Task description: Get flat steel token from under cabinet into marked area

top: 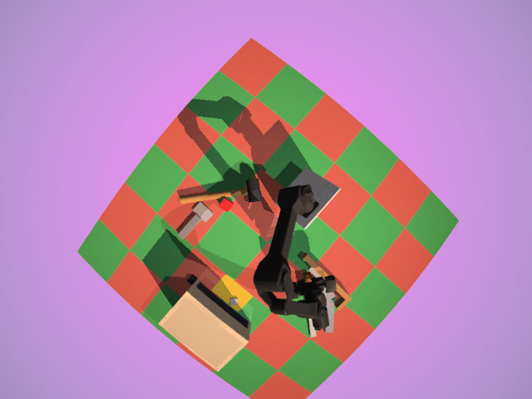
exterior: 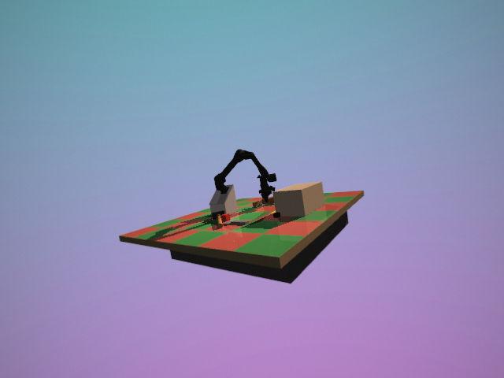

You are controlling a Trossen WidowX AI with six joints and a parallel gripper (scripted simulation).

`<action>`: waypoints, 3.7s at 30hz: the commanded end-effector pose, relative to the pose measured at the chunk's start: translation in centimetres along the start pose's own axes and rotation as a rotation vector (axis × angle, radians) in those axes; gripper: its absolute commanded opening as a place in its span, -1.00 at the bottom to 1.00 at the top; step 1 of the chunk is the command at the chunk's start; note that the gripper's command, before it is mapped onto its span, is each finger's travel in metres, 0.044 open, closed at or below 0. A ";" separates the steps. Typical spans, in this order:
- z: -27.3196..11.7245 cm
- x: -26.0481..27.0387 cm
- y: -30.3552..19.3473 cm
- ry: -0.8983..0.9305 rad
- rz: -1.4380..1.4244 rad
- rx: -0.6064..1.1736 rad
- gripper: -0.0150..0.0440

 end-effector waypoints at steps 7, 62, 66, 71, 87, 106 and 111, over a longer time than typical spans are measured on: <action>-0.8 0.5 1.6 0.006 0.010 -0.030 -0.49; -1.0 2.1 5.1 0.008 0.011 -0.033 -0.49; -1.0 2.2 5.3 0.008 0.011 -0.033 -0.49; -1.0 2.1 5.3 0.008 0.011 -0.033 -0.49; -1.0 2.1 5.3 0.009 0.077 -0.033 -0.49; -1.0 2.1 5.3 0.011 0.228 -0.032 -0.49; -1.0 2.1 5.3 0.012 0.268 -0.032 -0.49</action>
Point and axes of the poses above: the point midway between the two fingers, 35 mm back from their tips, its own z axis out along the fingers, its own x axis across the jaws, y = z × x, the point moved 2 cm from there along -z, back along the fingers
